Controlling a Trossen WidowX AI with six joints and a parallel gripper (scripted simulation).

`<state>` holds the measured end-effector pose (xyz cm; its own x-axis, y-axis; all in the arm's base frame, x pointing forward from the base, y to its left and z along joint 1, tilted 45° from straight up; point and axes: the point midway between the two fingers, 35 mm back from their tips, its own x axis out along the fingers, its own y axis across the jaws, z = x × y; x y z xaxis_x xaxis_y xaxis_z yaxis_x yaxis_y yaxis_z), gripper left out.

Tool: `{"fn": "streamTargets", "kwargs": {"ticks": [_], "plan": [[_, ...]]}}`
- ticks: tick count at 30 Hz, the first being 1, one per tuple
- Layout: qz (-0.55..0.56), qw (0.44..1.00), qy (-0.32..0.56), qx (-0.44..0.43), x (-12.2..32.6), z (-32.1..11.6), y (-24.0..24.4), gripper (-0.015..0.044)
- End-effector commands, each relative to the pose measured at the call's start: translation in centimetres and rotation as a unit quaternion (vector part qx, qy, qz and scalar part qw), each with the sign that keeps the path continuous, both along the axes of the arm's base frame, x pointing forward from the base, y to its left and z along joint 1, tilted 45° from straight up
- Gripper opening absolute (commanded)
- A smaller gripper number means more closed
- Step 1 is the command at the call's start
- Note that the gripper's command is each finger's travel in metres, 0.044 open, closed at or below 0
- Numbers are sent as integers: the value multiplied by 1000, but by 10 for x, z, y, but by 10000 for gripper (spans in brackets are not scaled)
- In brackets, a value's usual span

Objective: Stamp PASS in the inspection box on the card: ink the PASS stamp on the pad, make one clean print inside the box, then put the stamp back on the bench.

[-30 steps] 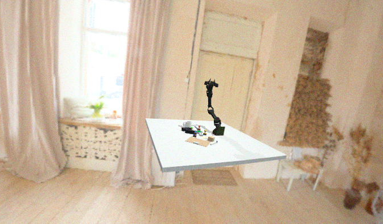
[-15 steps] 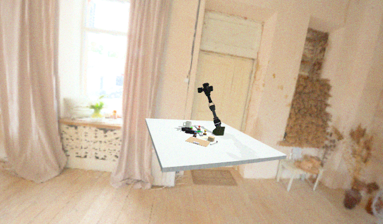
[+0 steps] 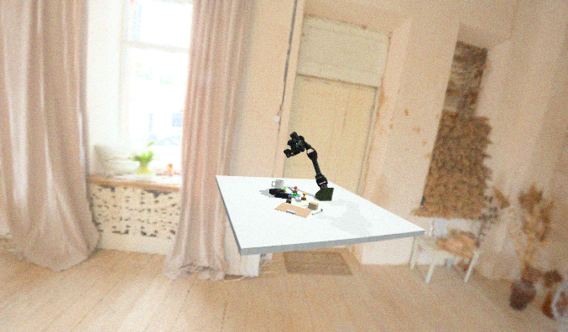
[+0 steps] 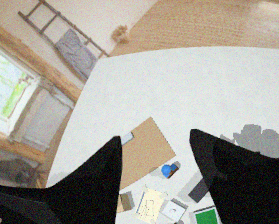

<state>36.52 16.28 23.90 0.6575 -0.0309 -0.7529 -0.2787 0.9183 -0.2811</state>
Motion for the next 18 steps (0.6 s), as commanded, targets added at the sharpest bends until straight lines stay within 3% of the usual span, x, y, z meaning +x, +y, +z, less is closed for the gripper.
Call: {"fn": "streamTargets", "kwargs": {"ticks": [1,12,18], "plan": [[-104,991,66,-60,7,-44,-51,224],[-336,884,222,-238,-17,-125,-190,224],[-345,876,230,-248,-19,-128,-198,224]]}}
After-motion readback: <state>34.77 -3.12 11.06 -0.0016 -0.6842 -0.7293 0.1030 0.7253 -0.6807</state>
